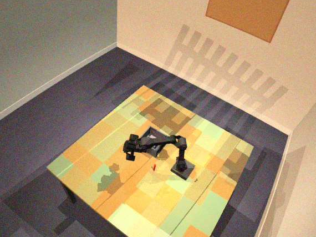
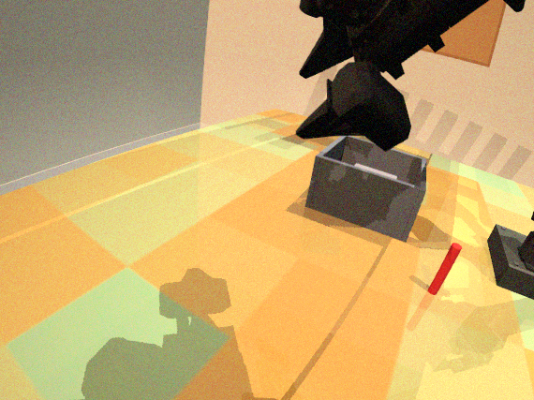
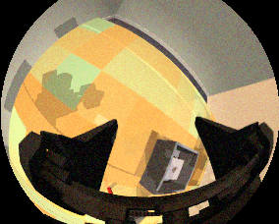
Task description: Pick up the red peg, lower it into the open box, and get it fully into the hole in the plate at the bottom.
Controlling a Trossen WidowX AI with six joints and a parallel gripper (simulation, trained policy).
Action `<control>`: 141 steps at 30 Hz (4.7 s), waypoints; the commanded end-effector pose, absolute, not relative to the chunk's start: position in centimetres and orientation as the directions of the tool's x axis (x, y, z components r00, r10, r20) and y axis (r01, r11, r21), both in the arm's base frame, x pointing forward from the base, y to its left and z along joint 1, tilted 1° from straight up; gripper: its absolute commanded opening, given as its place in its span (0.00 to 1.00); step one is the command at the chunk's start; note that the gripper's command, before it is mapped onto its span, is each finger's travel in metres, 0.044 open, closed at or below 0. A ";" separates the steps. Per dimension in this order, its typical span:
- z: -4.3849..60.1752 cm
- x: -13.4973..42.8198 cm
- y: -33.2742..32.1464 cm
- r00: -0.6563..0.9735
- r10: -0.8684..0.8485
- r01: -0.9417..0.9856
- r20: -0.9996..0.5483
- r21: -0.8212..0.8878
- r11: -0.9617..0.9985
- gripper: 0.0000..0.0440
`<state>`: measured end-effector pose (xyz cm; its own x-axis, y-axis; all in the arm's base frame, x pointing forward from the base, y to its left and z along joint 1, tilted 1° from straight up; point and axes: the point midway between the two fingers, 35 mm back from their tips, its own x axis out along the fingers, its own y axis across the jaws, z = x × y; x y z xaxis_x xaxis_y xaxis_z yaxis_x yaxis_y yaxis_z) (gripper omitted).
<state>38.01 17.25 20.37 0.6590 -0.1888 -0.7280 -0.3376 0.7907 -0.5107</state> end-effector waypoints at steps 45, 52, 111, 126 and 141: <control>5.6 19.0 11.3 0.016 -0.255 0.574 -0.967 -0.200 0.794 1.00; 3.0 18.8 11.1 0.021 -0.248 0.598 -0.969 -0.187 0.780 0.98; 13.3 26.5 0.3 0.104 -0.402 0.837 -0.910 -0.139 0.529 0.00; 12.5 30.2 -5.5 0.102 -0.386 0.866 -0.917 -0.109 0.487 0.00; 9.3 33.1 -9.5 0.111 -0.319 0.822 -0.941 -0.094 0.562 0.00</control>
